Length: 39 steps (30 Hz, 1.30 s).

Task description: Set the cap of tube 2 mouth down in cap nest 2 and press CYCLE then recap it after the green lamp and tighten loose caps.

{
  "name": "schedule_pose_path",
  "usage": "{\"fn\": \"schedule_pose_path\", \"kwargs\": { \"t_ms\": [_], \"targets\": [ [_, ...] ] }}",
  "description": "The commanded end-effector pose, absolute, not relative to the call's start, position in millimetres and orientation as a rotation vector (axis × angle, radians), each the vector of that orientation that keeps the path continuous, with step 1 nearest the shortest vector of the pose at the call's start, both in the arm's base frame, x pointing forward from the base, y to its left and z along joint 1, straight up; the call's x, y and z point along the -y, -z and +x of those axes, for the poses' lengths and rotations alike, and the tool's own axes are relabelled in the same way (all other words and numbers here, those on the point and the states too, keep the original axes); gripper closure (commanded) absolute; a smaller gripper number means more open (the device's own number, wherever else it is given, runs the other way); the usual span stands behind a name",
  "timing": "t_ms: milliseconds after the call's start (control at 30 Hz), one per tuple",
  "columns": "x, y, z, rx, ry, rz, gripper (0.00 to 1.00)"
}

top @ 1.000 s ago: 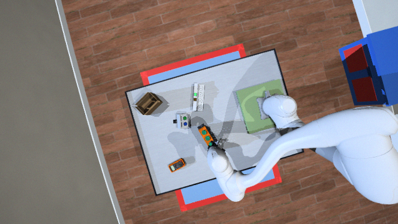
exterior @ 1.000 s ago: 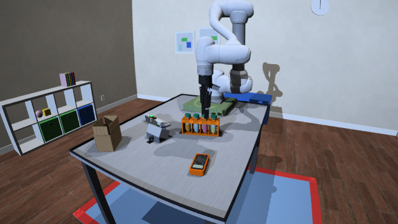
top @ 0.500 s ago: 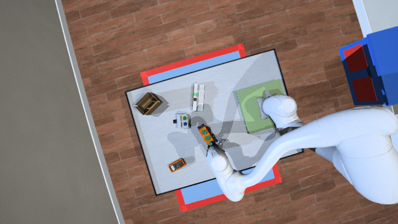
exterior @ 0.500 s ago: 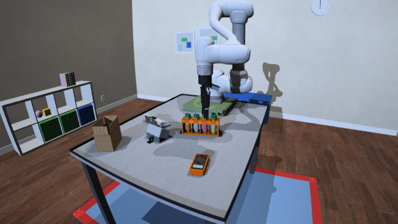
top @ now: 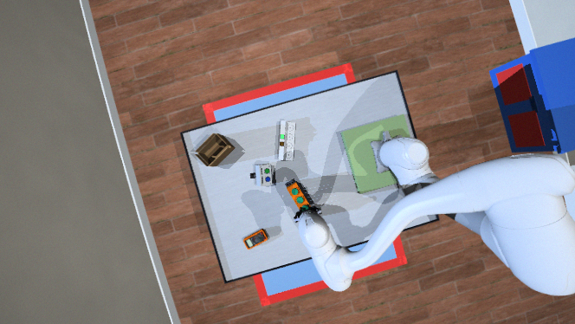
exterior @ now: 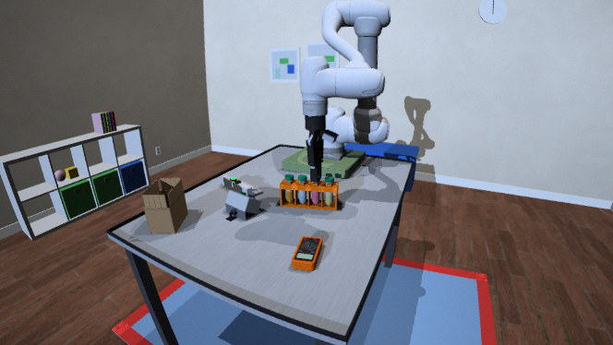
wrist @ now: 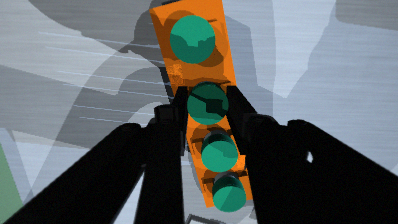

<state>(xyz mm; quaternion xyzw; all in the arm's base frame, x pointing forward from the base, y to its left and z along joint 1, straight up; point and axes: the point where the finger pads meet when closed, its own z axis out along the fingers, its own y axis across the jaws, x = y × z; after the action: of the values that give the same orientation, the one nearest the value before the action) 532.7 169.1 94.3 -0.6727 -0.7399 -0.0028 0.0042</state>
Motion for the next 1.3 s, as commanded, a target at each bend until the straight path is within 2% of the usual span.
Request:
{"fn": "schedule_pose_path", "kwargs": {
  "t_ms": [0,267,300,700,1267],
  "targets": [
    [-170.4,-95.0,534.3,2.096,-0.001,-2.345,0.7],
    [-169.9,-94.9,533.6,1.976,0.001,-2.443,0.7],
    [-170.4,-97.0,534.1,1.979,-0.002,-2.444,0.59],
    [-169.9,-95.8,533.6,1.976,0.002,-2.443,0.59],
    [-169.8,-97.3,534.3,2.607,0.004,-1.749,0.59]
  ]
}}
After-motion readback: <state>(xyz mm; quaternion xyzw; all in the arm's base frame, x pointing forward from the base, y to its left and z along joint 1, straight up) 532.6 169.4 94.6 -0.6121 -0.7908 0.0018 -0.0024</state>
